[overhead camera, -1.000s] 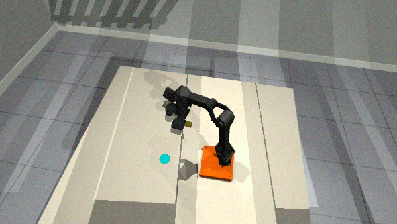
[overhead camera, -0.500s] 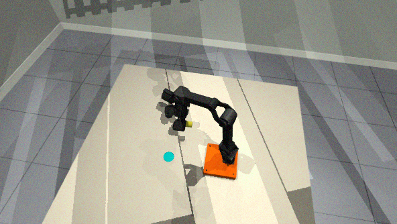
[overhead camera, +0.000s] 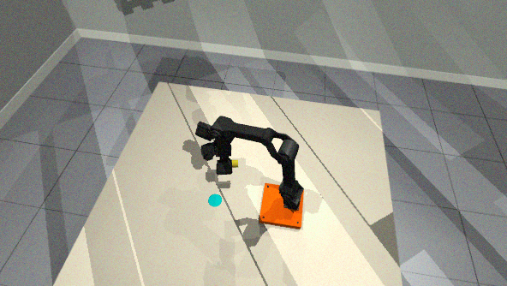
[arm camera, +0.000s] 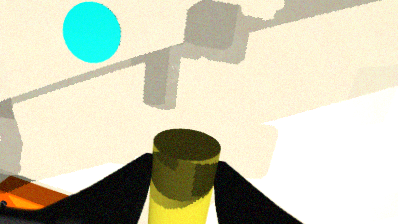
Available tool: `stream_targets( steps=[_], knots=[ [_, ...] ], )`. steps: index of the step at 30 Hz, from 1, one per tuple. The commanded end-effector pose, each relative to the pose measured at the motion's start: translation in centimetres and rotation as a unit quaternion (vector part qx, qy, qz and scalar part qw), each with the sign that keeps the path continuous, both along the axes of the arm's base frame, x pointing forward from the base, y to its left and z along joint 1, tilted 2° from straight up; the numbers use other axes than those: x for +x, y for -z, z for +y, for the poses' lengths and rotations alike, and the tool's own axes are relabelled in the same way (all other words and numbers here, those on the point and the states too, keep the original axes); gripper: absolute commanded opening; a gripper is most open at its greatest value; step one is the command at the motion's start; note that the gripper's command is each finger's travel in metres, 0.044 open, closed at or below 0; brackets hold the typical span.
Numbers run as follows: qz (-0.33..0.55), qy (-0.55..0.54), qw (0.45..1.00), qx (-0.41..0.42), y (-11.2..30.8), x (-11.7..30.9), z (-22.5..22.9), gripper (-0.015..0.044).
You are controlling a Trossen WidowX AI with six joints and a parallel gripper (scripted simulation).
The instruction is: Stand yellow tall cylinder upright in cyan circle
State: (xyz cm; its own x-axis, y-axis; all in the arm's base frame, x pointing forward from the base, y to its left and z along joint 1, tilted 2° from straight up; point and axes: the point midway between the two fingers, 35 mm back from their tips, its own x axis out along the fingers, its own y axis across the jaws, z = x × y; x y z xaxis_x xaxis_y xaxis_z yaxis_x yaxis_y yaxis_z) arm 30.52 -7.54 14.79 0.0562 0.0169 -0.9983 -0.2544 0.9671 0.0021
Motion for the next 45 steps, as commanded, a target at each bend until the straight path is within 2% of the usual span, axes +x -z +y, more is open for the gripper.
stream_targets(
  steps=[1, 35, 45],
  knots=[
    [-0.002, -0.032, 0.999, -0.002, -0.3, 0.6, 1.2, 0.0105],
    [-0.006, -0.269, 0.963, -0.011, -1.6, 2.5, 11.4, 0.0105],
    [-0.023, -0.263, 0.964, 0.000, -1.2, 3.1, 11.7, 0.0105]
  ],
)
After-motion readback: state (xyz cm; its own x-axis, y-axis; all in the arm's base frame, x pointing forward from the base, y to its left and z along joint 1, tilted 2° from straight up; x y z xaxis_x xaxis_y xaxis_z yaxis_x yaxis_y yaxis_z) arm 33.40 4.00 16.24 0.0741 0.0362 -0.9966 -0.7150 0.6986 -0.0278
